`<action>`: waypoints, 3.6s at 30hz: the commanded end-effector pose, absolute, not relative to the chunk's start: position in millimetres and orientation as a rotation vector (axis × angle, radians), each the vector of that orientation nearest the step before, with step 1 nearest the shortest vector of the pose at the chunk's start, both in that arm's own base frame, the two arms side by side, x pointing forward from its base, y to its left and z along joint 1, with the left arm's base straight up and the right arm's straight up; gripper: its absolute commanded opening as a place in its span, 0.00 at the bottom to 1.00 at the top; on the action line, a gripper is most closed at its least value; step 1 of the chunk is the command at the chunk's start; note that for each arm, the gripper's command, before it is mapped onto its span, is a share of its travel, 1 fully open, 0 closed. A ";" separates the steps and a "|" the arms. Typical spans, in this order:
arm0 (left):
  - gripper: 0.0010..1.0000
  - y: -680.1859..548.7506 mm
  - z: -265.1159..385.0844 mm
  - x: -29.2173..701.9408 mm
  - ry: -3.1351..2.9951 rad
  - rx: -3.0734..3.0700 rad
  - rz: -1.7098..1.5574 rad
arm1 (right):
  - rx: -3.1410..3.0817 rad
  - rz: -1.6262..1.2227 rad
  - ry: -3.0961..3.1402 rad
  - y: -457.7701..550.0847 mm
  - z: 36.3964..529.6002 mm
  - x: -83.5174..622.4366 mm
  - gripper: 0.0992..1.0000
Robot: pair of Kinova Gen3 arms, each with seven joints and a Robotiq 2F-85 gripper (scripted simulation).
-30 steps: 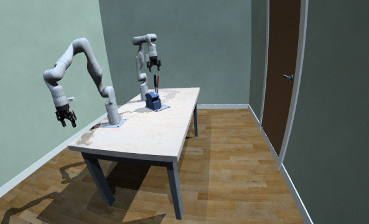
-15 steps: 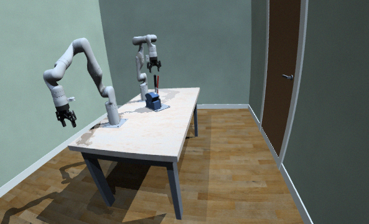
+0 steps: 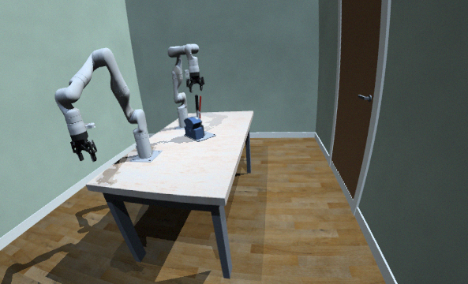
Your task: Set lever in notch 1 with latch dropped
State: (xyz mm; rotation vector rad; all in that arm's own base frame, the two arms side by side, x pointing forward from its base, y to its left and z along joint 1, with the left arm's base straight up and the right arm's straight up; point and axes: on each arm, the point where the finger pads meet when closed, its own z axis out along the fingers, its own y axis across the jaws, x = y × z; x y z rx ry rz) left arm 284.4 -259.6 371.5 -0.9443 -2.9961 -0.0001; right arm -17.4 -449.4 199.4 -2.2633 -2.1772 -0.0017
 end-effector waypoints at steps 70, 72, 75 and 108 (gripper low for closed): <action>0.98 -259.8 302.0 284.6 -2.998 -0.945 0.001 | -2.264 0.000 -2.178 -449.7 200.0 -17.4 1.00; 0.98 -259.8 302.0 284.6 -2.998 -0.945 0.001 | -2.264 0.000 -2.178 -449.7 200.0 -17.4 1.00; 0.98 -259.8 302.0 284.6 -2.998 -0.945 0.001 | -2.264 0.000 -2.178 -449.7 200.0 -17.4 1.00; 0.10 -259.8 302.0 284.6 -2.998 -0.945 0.001 | -2.264 0.000 -2.178 -449.7 200.0 -17.4 1.00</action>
